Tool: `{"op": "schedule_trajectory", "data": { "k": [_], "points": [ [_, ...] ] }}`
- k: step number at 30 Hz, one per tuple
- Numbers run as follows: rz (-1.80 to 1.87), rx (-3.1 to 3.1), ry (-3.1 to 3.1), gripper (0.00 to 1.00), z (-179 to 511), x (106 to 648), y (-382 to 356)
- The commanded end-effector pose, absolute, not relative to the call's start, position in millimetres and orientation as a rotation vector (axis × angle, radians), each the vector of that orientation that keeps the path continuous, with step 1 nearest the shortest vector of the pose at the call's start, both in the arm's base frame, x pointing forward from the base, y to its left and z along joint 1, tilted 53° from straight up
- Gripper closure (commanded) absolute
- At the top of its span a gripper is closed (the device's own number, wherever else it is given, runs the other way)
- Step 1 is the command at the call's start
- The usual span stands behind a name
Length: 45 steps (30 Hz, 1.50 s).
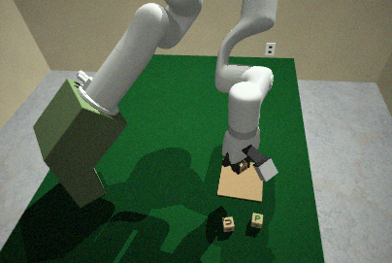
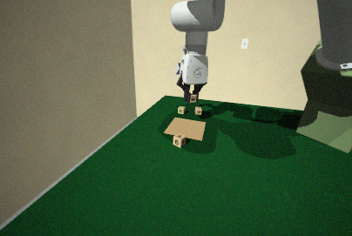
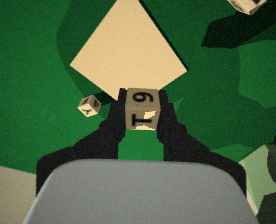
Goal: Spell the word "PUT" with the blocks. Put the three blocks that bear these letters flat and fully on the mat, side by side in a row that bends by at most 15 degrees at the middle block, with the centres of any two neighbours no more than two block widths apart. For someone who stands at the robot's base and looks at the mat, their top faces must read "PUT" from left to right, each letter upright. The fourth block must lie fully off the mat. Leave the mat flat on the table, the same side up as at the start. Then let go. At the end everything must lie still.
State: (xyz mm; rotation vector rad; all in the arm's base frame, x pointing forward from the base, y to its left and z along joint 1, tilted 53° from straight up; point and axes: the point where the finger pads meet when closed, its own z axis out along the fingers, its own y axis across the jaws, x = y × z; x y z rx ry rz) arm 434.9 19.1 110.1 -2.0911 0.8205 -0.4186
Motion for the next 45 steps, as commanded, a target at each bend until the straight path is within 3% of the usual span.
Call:
{"op": "schedule_trajectory", "data": {
  "k": [1, 45],
  "points": [
    [-0.336, -2.026, 0.958, 0.73, 108.9, 436.6, 15.5],
    [0.014, -1.606, 1.53, 0.73, 100.4, 442.1, 0.5]
  ]
}}
